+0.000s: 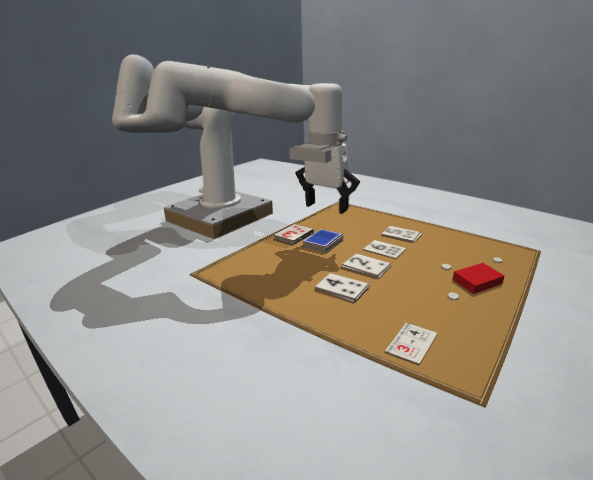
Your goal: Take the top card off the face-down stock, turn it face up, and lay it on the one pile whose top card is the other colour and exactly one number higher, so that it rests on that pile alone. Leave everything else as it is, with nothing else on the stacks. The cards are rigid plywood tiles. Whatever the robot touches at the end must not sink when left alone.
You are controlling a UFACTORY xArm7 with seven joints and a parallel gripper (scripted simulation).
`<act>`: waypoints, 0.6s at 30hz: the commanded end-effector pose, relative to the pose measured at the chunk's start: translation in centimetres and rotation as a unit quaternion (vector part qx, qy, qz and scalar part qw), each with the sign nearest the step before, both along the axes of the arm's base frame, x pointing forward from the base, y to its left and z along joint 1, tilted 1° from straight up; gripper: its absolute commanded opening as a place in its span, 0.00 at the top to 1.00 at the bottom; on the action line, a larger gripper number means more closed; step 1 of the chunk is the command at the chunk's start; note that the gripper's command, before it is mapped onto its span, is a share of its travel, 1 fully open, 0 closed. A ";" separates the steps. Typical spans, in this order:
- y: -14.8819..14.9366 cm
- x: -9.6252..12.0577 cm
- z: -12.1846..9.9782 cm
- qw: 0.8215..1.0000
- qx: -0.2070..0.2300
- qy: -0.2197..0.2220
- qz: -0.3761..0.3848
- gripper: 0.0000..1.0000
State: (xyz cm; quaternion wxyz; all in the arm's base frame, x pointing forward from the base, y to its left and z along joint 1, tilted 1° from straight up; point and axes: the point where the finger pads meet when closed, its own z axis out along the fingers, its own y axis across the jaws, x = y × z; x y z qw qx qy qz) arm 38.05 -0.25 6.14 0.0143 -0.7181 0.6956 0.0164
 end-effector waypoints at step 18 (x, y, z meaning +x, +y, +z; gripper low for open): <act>-0.8 -0.4 -0.2 1.000 -0.017 -0.004 0.012 0.00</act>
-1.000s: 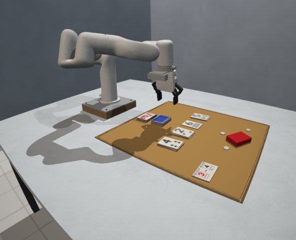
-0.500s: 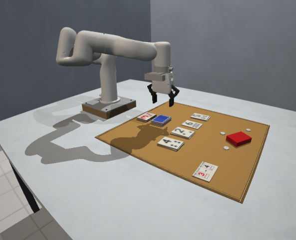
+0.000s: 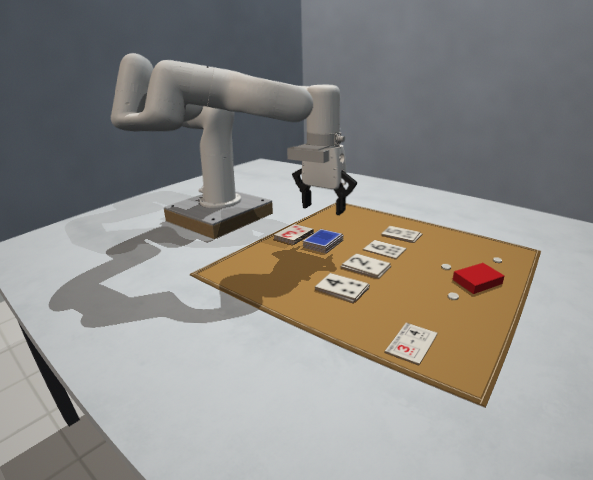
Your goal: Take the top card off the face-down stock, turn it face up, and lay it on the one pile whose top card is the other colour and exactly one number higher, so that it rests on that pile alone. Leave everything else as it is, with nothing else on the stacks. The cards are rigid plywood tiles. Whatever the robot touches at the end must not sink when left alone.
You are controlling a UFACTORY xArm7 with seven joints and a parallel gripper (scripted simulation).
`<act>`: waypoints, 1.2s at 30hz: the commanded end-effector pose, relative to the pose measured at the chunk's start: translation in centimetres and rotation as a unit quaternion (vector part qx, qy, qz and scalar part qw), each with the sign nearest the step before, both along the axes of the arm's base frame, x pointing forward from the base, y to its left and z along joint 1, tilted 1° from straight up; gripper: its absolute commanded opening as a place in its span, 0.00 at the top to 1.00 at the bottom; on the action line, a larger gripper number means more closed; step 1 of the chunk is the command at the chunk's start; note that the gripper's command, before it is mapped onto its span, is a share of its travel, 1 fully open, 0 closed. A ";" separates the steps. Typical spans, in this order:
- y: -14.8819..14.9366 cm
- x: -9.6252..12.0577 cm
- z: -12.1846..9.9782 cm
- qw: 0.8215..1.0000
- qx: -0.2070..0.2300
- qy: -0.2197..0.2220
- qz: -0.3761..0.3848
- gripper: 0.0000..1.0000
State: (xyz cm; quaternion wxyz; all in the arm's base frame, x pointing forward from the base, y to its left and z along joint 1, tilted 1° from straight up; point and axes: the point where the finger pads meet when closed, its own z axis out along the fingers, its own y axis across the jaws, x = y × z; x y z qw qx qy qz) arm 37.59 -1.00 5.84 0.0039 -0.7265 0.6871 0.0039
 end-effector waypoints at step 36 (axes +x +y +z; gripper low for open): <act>-0.1 0.1 -3.0 1.000 -0.001 -0.002 -0.001 0.13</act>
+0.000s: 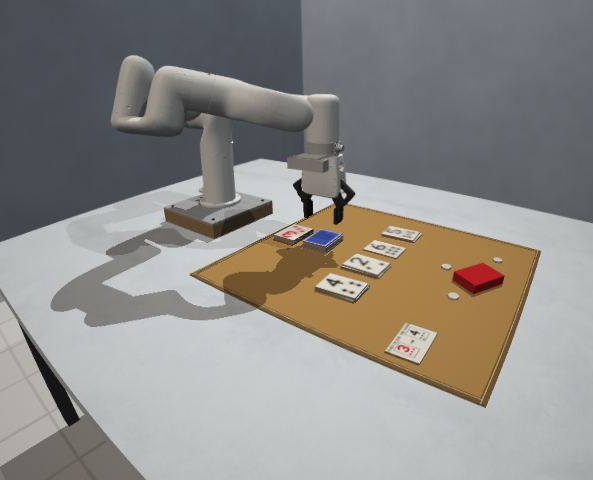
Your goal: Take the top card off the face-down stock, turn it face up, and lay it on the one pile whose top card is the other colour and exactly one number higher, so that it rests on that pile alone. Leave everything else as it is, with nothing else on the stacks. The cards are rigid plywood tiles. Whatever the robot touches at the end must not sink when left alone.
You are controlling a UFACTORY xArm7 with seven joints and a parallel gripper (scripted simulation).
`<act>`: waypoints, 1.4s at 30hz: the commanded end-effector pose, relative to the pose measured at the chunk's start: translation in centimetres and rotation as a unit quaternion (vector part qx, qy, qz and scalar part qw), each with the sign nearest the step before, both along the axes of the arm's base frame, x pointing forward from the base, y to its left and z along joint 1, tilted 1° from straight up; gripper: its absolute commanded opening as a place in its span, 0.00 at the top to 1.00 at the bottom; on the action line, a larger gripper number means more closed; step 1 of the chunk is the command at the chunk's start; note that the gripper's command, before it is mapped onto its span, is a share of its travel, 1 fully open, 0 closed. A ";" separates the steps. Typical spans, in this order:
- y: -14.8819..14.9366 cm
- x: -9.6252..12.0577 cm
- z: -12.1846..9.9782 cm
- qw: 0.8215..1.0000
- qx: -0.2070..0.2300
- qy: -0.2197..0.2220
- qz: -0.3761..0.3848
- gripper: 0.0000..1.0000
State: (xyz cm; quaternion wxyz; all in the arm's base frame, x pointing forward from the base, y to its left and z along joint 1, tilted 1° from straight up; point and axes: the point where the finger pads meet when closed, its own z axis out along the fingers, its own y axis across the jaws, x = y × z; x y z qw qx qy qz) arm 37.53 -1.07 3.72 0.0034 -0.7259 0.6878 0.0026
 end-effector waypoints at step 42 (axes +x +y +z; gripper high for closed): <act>-0.1 0.1 -3.3 1.000 0.000 -0.002 0.000 0.27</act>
